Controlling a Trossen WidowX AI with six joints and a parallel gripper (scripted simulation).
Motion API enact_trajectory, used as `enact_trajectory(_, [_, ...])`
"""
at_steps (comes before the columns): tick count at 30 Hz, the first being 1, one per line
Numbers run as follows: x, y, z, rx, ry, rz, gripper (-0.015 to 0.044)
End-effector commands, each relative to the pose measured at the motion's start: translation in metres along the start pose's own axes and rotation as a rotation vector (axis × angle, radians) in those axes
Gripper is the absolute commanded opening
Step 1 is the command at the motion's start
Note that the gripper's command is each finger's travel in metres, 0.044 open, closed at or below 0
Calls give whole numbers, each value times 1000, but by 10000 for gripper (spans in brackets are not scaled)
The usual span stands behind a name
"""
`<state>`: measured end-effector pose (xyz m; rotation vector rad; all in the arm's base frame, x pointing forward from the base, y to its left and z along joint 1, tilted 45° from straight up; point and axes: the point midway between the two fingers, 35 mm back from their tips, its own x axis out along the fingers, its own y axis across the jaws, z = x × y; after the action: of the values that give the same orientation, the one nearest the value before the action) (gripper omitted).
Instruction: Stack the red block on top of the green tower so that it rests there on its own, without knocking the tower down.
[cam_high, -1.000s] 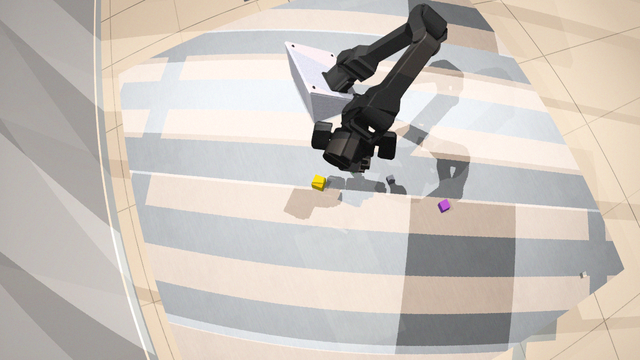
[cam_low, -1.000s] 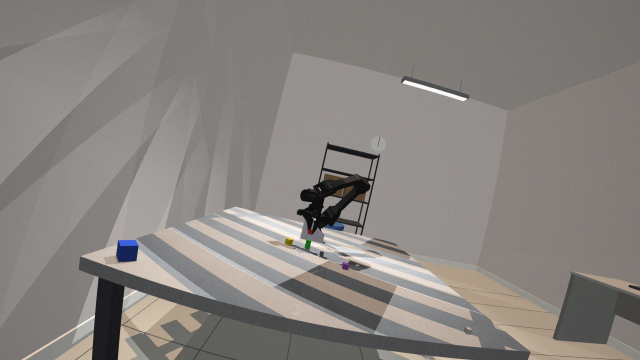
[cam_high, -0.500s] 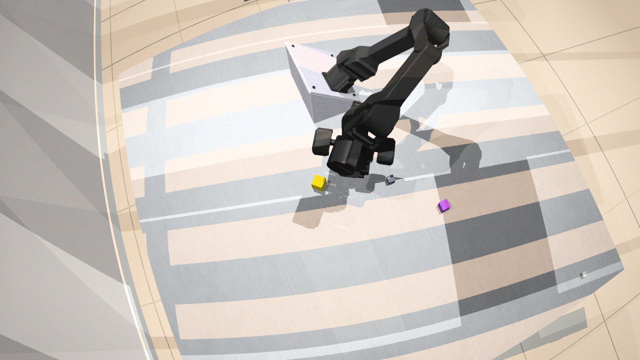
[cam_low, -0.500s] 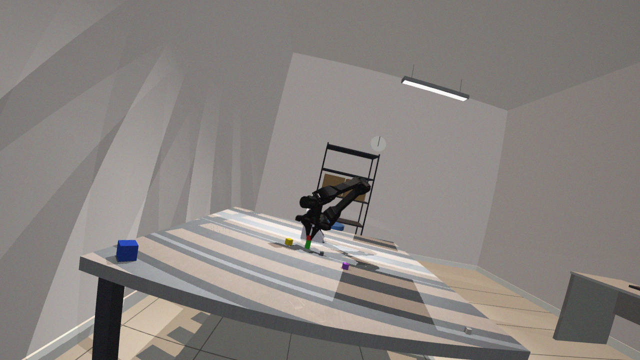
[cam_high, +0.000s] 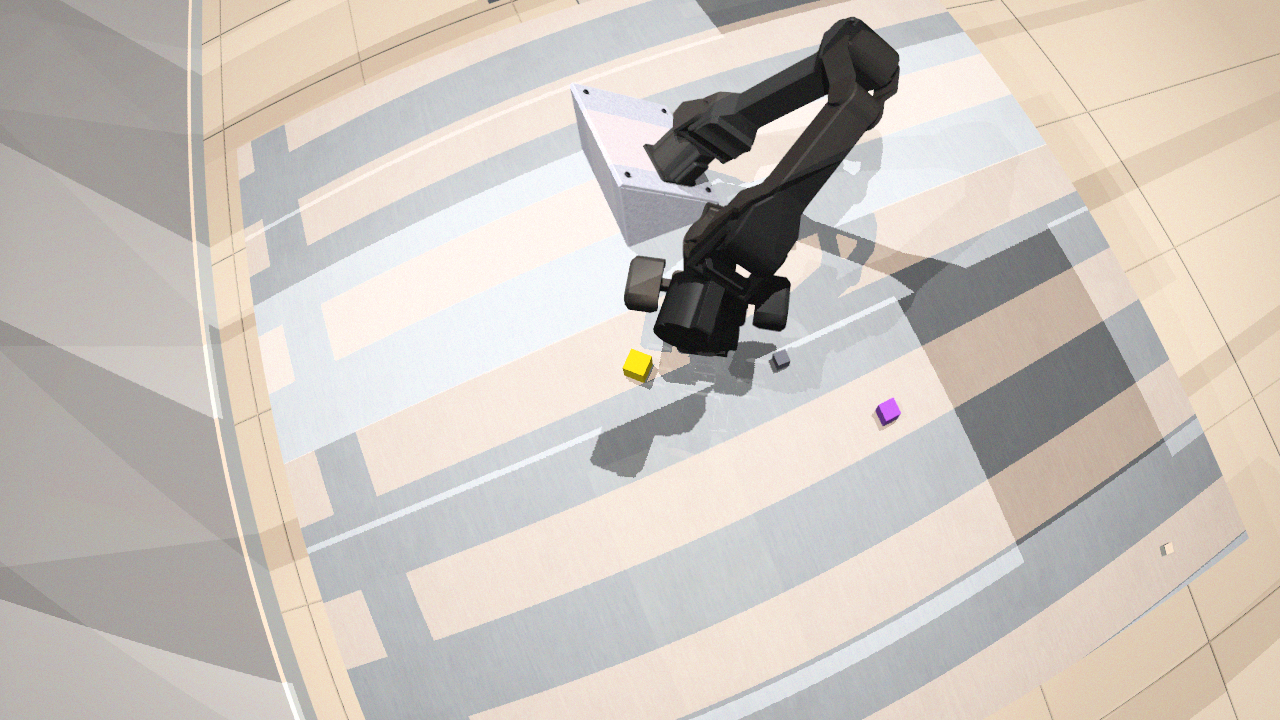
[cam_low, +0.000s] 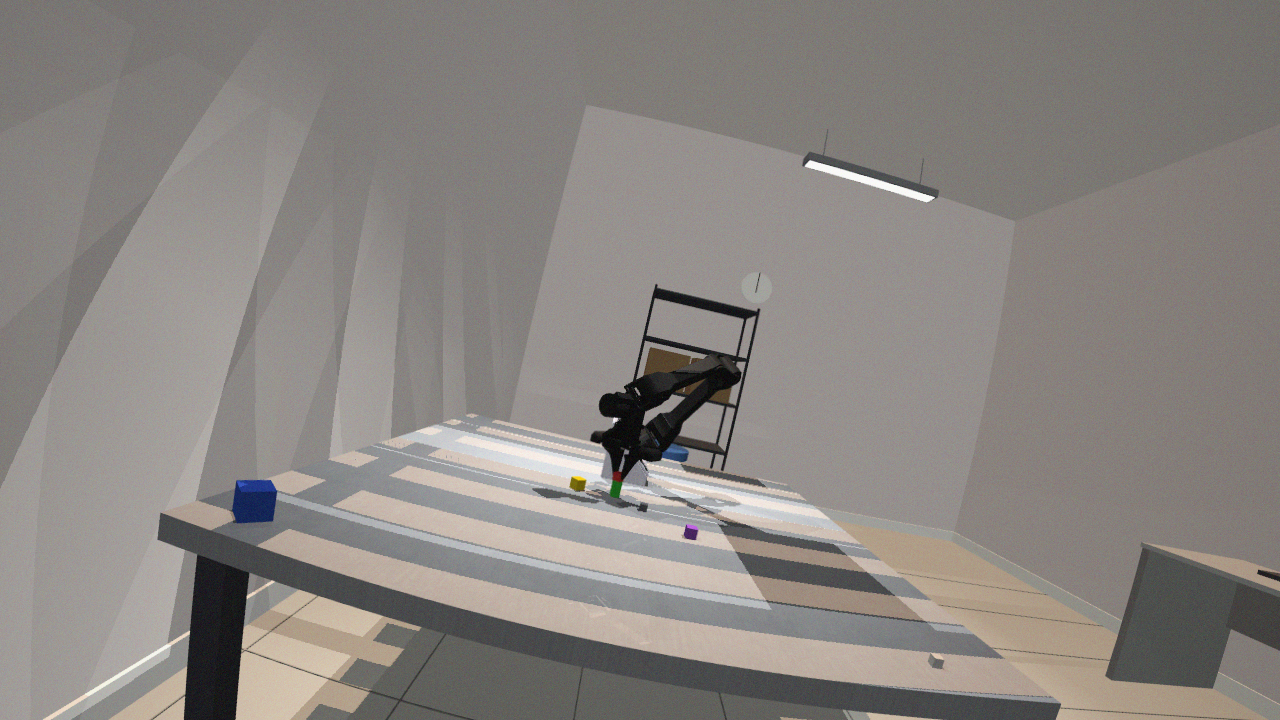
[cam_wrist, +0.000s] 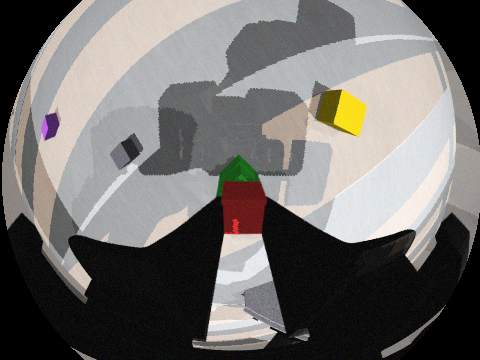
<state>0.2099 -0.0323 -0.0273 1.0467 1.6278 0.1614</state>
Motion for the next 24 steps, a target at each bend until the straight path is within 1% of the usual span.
enact_trajectory(1, [1,0,0,5,0,4,0])
enact_trajectory(9, [-2,0,0,5,-1,3,0])
enact_trajectory(24, [0,0,0,1,0,0,394])
